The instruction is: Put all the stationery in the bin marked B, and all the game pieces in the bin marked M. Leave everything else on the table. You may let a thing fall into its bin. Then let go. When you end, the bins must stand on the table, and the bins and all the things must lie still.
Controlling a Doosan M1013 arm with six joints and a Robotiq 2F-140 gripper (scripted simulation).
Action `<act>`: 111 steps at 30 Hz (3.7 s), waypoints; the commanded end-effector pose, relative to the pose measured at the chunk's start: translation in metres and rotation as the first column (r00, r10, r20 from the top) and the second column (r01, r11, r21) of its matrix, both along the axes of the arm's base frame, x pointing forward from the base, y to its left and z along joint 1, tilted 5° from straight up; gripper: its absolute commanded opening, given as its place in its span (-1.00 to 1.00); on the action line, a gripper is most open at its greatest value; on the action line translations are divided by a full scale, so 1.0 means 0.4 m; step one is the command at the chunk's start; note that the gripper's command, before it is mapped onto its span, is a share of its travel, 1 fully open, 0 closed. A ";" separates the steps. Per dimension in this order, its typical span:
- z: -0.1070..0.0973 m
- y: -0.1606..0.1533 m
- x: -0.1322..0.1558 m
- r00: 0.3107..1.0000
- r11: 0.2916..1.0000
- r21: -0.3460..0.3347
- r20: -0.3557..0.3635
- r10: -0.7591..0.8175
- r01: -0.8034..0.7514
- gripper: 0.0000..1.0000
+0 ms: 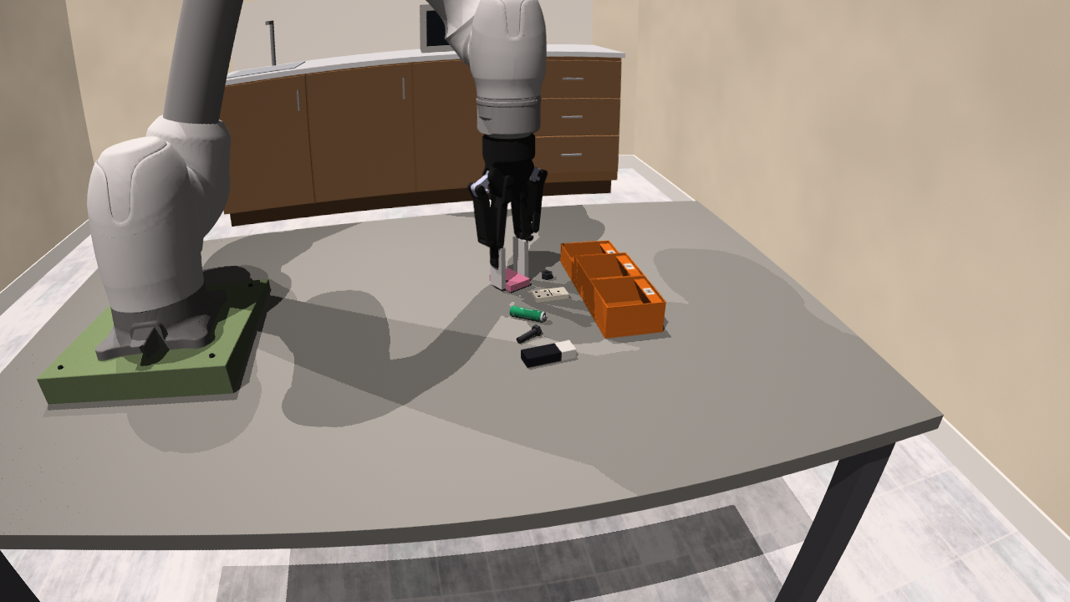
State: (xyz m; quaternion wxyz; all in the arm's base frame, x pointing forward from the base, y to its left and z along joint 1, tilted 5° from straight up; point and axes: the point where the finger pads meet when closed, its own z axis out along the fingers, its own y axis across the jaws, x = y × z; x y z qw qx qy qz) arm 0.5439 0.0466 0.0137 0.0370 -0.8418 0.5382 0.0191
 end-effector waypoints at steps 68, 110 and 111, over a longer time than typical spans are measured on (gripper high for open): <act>0.147 -0.184 0.311 0.869 0.869 -0.024 0.038 0.494 -0.493 -0.57; 0.117 -0.181 0.311 0.501 0.504 -0.048 0.068 0.863 -0.862 -0.57; 0.112 -0.181 0.311 0.501 0.504 -0.048 0.068 0.863 -0.862 -0.57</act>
